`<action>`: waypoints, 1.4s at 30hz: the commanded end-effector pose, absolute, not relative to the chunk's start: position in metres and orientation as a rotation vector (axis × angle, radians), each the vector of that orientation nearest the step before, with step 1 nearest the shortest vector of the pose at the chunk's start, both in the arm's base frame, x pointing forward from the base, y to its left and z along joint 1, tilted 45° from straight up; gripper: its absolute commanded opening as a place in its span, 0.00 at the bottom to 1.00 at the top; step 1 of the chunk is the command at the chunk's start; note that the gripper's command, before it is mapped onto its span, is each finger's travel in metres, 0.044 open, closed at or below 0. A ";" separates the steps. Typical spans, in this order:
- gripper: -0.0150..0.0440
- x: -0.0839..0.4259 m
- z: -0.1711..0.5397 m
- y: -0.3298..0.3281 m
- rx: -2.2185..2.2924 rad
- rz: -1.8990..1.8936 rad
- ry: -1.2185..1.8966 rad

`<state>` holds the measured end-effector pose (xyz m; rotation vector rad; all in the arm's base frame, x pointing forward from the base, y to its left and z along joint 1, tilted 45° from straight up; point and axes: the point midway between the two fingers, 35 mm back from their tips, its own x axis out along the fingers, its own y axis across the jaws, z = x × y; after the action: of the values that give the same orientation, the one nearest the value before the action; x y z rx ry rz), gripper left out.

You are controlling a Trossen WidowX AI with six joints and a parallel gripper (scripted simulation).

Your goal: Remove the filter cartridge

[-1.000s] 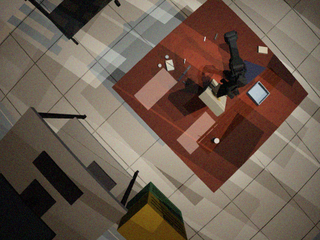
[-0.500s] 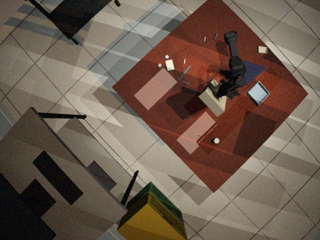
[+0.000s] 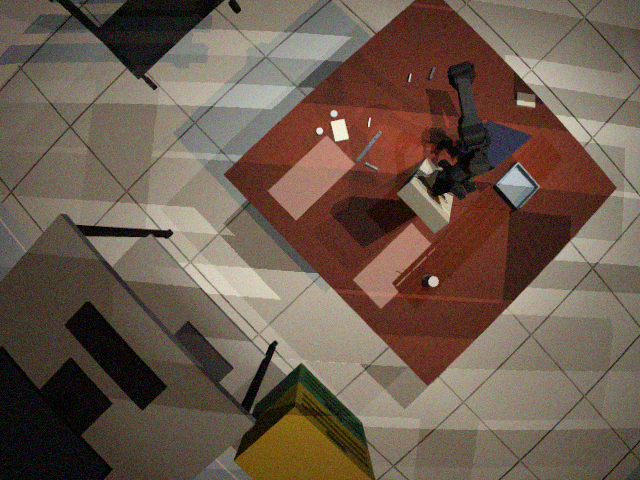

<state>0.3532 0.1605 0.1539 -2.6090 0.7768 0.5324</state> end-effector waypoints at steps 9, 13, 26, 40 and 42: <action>0.43 0.358 0.151 0.158 -2.607 0.539 0.775; 0.43 0.359 0.151 0.158 -2.607 0.539 0.775; 0.25 0.356 0.152 0.159 -2.613 0.531 0.775; 0.25 0.359 0.150 0.157 -2.235 0.340 0.791; 0.25 0.359 0.150 0.157 -2.170 0.308 0.791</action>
<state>0.3551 0.1595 0.1520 -2.3129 0.7885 0.3686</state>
